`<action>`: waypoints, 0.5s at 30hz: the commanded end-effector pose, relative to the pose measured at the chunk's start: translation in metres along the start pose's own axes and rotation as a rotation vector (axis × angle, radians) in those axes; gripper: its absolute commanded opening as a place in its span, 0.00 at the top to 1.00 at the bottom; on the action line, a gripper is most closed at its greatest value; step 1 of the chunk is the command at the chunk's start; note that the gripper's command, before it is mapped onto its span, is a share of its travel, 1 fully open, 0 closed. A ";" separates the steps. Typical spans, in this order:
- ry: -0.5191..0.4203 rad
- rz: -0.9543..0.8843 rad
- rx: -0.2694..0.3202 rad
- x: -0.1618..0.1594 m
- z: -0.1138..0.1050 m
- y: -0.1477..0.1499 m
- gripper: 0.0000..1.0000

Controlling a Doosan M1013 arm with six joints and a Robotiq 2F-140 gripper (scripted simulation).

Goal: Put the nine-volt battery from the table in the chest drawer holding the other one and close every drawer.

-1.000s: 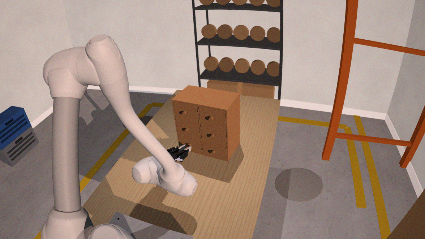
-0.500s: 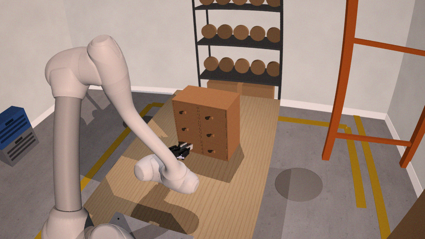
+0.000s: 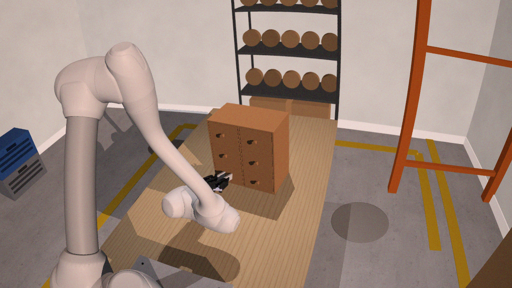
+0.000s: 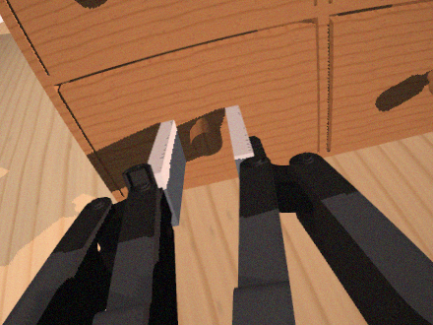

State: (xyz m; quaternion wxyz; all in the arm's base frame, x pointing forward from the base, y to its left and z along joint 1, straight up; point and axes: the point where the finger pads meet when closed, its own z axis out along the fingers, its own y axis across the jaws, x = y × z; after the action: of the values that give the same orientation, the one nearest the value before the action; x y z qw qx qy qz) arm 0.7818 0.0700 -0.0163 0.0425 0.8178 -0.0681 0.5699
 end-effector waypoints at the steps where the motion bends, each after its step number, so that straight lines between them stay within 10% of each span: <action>1: -0.001 -0.011 0.006 0.000 0.002 -0.002 0.80; 15: -0.001 -0.011 0.006 0.000 0.002 -0.002 0.92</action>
State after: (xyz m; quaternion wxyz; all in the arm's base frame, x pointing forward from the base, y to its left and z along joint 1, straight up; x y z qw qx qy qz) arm 0.7818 0.0700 -0.0163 0.0425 0.8178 -0.0681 0.5699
